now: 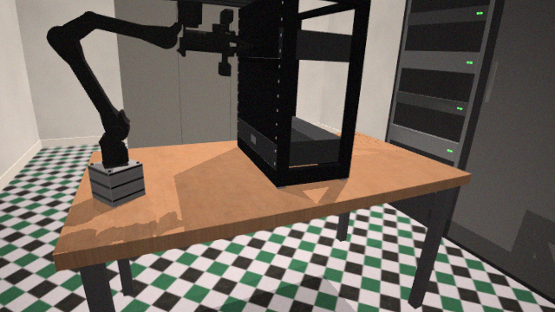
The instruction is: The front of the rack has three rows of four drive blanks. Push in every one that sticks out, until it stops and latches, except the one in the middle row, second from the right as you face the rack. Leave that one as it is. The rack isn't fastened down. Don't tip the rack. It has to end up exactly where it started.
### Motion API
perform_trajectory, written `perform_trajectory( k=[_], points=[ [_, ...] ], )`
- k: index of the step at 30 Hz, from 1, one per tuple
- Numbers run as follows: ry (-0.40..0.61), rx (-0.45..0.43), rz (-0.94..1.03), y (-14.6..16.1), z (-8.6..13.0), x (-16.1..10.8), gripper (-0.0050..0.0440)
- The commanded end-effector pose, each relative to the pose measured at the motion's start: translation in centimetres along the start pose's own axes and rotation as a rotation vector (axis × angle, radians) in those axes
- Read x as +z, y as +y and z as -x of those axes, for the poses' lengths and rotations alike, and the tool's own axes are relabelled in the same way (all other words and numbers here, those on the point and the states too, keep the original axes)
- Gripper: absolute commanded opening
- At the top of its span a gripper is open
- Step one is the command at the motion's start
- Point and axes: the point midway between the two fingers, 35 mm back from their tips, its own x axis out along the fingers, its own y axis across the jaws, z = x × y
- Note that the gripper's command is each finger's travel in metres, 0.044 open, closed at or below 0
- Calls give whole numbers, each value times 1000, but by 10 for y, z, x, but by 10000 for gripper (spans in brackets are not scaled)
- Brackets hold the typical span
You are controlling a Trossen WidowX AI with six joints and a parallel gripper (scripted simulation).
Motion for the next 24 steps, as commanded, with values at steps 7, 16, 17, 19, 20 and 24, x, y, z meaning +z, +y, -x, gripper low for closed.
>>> perform_trajectory(
  k=[7,16,17,19,20,24],
  points=[
    [2,39,-5,16,1,0,0],
    [2,39,-5,20,-1,-1,0],
    [2,39,-5,21,-2,-1,0],
    [2,39,-5,21,-2,-1,0],
    [2,39,-5,21,-2,-1,0],
    [2,39,-5,22,-2,-1,0]
  ],
)
